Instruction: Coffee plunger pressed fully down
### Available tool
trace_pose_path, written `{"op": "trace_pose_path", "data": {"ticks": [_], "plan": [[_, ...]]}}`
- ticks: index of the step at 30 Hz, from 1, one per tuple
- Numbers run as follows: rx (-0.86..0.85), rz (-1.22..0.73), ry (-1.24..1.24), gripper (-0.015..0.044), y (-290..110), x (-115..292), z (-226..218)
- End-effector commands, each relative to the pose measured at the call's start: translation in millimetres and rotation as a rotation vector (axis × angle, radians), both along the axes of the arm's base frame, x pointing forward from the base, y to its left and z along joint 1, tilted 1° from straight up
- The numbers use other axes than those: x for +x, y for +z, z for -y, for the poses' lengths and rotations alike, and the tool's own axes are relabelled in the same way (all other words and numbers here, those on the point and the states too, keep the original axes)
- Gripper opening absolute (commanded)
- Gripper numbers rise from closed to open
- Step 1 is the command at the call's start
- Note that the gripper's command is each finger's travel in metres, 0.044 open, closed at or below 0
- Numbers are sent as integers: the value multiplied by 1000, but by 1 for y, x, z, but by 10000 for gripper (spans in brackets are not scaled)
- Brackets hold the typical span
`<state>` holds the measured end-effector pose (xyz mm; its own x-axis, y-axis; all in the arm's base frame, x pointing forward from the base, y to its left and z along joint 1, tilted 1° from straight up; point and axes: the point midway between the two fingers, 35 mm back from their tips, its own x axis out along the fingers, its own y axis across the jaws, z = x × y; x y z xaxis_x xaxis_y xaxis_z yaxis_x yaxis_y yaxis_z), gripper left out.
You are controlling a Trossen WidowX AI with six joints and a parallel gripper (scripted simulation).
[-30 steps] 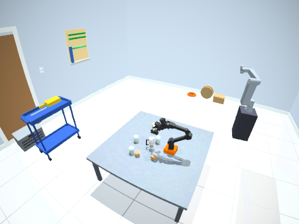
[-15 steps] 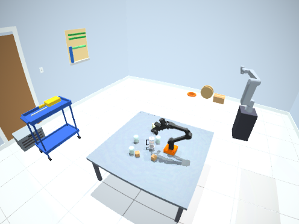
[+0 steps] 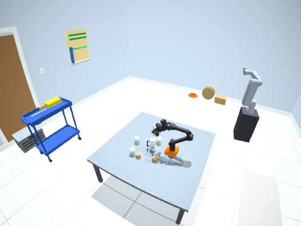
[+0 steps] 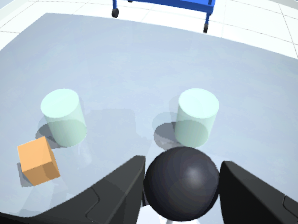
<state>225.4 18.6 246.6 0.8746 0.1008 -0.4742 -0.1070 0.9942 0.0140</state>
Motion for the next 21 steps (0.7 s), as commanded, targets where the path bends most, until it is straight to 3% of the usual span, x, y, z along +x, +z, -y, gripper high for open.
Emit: {"op": "trace_pose_path", "data": {"ticks": [1,21], "plan": [[5,-4,-3,128,-8,1,0],[5,-4,-3,128,-39,4,-1]]}}
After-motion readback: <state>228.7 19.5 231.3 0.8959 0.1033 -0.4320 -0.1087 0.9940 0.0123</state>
